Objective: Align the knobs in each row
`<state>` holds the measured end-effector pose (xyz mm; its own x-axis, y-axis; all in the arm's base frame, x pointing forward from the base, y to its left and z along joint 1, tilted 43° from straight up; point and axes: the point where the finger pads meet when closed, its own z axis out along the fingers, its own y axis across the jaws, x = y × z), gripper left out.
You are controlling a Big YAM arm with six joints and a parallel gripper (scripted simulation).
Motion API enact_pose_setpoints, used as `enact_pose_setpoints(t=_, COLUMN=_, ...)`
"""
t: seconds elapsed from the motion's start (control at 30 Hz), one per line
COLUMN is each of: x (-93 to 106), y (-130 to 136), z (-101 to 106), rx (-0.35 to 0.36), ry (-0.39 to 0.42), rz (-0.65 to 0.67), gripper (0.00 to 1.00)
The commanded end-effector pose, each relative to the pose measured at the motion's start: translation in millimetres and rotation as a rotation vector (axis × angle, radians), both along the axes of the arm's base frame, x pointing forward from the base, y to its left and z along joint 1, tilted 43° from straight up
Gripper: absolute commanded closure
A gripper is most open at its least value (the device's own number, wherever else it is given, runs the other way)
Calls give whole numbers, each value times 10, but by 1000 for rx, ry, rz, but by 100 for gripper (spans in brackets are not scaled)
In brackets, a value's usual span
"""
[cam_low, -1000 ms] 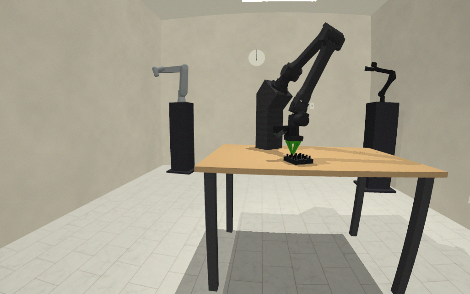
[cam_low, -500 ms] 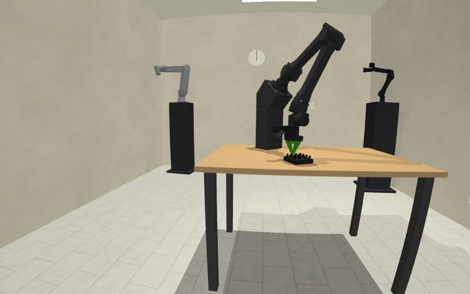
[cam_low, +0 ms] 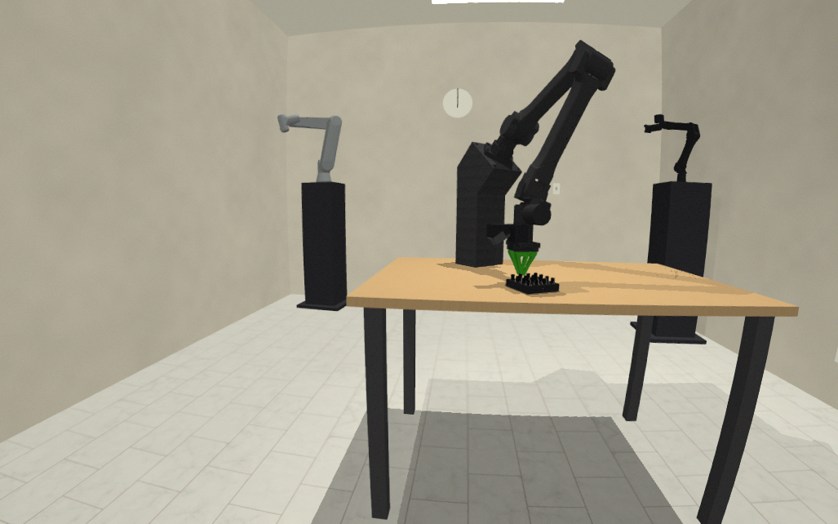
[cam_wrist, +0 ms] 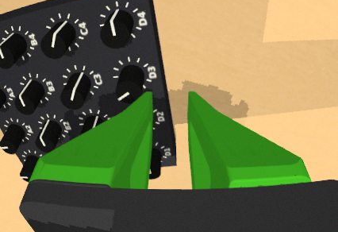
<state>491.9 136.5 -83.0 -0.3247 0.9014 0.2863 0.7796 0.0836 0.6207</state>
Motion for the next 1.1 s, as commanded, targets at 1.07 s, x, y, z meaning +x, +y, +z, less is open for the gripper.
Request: enact_pose_setpoints(t=1.07, x=-226, y=-236, z=327, rx=-7, ry=-6, rz=-11, gripper=82)
